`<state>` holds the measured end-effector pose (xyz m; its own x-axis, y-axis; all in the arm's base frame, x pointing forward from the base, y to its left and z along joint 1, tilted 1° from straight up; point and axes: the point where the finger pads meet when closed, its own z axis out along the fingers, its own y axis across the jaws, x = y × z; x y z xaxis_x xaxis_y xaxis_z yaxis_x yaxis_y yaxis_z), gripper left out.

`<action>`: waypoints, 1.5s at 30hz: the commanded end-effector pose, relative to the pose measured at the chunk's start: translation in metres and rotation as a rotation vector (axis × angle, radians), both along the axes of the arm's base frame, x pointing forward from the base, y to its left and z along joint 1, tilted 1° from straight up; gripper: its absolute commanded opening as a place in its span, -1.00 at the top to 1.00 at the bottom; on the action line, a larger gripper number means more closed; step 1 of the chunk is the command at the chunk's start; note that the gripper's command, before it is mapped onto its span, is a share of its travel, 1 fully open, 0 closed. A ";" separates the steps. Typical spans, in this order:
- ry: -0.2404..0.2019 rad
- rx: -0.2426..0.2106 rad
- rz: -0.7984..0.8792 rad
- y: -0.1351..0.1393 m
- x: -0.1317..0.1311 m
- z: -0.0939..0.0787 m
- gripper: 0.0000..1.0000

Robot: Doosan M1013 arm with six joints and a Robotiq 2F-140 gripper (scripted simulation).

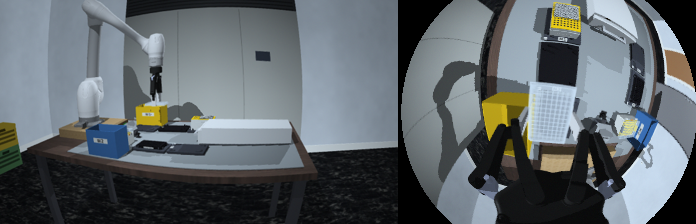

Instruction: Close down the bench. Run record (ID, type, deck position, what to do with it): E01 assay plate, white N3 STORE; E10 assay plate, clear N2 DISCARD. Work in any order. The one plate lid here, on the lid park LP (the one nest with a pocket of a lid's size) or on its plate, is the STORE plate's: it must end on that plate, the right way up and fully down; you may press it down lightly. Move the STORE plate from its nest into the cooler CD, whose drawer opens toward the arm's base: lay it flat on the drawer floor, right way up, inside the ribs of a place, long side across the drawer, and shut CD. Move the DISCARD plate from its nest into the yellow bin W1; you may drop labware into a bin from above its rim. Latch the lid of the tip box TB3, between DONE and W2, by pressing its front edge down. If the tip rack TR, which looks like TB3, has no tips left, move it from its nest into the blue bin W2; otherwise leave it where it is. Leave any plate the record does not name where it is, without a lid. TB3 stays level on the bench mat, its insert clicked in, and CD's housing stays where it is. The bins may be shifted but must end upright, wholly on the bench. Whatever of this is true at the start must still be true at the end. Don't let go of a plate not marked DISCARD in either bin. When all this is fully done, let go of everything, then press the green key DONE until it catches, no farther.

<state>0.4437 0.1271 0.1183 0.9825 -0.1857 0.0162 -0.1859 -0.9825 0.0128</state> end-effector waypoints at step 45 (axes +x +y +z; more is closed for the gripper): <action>0.000 0.000 0.000 0.099 -0.046 -0.002 1.00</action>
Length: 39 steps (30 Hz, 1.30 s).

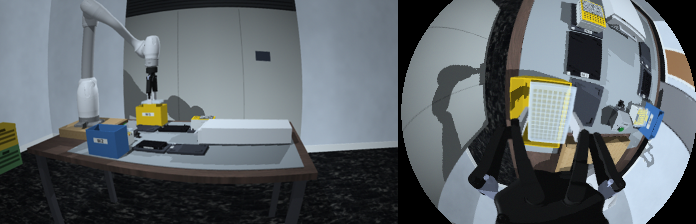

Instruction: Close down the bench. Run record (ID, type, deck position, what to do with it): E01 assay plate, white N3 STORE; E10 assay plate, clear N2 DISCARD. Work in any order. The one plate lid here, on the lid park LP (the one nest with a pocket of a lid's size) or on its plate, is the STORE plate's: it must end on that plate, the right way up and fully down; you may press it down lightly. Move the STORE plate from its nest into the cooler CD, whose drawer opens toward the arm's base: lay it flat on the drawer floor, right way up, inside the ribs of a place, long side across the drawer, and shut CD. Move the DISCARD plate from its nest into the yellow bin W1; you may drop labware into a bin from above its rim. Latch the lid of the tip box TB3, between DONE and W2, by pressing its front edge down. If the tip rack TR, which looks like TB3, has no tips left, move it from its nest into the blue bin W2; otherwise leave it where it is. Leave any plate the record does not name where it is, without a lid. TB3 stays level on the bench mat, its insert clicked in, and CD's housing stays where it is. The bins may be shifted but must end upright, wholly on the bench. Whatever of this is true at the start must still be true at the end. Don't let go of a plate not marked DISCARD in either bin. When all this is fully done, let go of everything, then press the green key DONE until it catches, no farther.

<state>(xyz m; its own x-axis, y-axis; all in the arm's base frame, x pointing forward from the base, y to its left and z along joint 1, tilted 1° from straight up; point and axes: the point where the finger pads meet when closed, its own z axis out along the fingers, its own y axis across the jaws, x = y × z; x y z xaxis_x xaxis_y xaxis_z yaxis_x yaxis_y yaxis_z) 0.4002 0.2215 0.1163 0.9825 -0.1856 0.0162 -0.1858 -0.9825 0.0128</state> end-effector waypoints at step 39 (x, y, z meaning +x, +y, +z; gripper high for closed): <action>0.000 0.000 0.000 0.030 -0.014 -0.001 -0.33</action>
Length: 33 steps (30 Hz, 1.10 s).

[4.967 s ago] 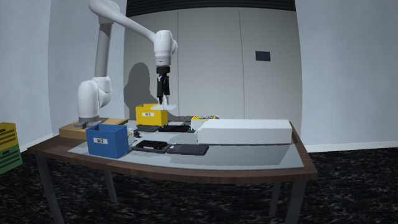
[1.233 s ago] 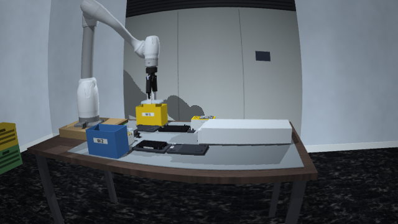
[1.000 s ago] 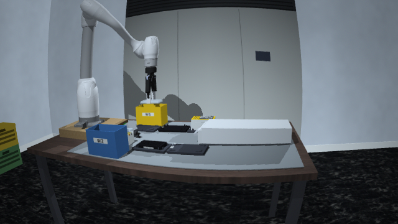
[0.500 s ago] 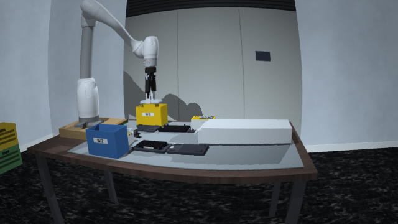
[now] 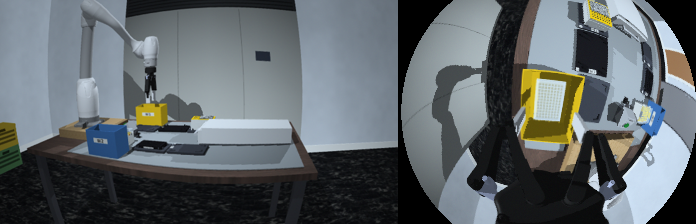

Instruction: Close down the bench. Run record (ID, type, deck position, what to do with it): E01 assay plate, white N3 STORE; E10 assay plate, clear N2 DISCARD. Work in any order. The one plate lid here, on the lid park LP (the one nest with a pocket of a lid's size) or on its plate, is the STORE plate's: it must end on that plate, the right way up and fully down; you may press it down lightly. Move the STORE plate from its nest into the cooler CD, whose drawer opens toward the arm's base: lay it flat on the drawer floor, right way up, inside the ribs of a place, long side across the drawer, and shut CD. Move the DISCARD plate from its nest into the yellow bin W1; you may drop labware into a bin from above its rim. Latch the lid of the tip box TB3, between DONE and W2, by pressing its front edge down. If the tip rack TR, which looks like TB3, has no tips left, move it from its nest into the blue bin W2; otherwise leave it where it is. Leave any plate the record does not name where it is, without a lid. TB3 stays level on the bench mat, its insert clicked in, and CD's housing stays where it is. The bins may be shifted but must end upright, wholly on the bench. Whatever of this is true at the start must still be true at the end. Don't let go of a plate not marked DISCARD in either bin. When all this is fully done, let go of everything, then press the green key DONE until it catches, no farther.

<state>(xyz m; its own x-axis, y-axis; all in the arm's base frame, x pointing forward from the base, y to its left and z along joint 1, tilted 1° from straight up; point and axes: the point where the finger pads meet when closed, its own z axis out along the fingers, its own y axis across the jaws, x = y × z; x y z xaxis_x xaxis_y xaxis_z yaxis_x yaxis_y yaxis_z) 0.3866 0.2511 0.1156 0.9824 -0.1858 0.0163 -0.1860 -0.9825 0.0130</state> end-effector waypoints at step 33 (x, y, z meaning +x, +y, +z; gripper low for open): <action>-0.002 0.002 -0.119 -0.045 -0.016 0.007 -0.21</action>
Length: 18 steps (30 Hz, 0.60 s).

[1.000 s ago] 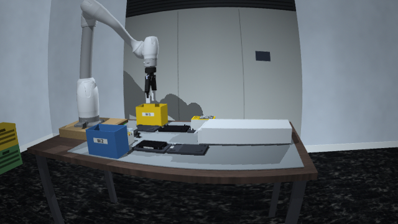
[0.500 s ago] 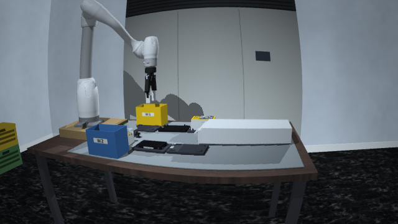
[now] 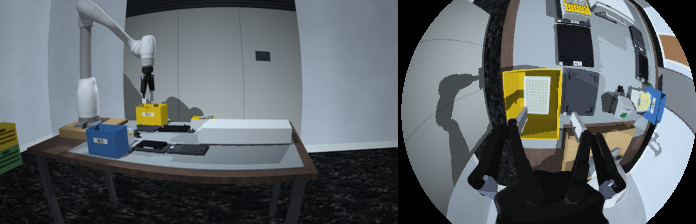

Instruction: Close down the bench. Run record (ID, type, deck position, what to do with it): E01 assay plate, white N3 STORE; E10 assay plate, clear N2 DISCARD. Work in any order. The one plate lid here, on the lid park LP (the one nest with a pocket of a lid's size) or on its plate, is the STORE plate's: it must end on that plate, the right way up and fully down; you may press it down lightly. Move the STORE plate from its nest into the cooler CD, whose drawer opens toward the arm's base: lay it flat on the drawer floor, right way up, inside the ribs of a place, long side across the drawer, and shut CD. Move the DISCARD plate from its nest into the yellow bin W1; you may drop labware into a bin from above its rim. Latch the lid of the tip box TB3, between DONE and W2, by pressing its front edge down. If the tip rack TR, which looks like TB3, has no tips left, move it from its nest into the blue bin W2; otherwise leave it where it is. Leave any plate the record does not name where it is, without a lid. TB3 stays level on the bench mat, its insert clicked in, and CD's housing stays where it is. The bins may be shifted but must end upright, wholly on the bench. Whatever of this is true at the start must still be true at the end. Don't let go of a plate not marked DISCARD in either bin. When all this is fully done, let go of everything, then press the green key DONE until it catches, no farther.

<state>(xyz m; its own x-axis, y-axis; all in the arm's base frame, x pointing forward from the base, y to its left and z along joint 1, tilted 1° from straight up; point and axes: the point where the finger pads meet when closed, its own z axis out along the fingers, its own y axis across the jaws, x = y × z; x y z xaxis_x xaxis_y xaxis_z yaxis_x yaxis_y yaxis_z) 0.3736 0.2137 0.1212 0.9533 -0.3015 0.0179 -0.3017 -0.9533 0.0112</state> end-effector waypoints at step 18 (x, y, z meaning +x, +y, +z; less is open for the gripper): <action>0.000 0.000 0.000 -0.067 -0.023 0.011 1.00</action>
